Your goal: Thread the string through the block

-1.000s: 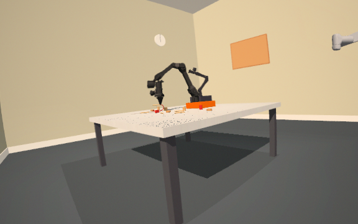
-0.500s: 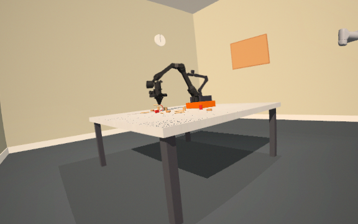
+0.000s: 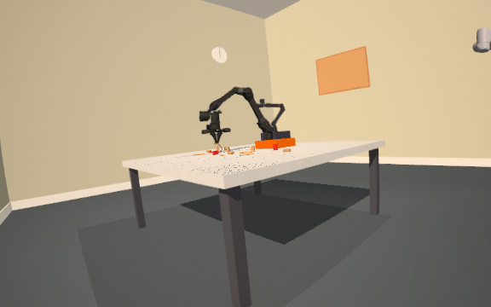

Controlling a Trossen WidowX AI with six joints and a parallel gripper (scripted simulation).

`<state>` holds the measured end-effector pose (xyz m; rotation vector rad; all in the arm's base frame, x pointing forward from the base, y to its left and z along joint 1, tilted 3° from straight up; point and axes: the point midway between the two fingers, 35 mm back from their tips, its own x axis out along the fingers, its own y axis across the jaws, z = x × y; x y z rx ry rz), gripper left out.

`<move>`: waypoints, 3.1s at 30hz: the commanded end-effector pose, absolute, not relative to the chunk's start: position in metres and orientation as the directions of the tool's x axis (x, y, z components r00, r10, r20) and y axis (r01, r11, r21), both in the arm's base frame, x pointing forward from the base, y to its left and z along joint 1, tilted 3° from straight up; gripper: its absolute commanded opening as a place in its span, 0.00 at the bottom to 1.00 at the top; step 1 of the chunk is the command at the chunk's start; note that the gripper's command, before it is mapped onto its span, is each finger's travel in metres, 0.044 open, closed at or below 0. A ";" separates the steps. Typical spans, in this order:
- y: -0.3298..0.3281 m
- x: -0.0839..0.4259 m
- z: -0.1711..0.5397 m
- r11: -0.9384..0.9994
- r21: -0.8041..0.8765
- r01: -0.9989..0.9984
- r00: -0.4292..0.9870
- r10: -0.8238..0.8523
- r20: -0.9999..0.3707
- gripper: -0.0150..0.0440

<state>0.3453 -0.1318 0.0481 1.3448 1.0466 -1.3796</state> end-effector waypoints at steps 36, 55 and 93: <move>-0.139 0.363 0.047 -0.807 0.041 0.589 0.012 -0.042 -0.999 0.25; -0.125 0.384 0.047 -0.806 0.042 0.590 0.016 -0.040 -0.999 0.25; -0.100 0.406 0.042 -0.807 0.041 0.590 0.025 -0.032 -0.999 0.25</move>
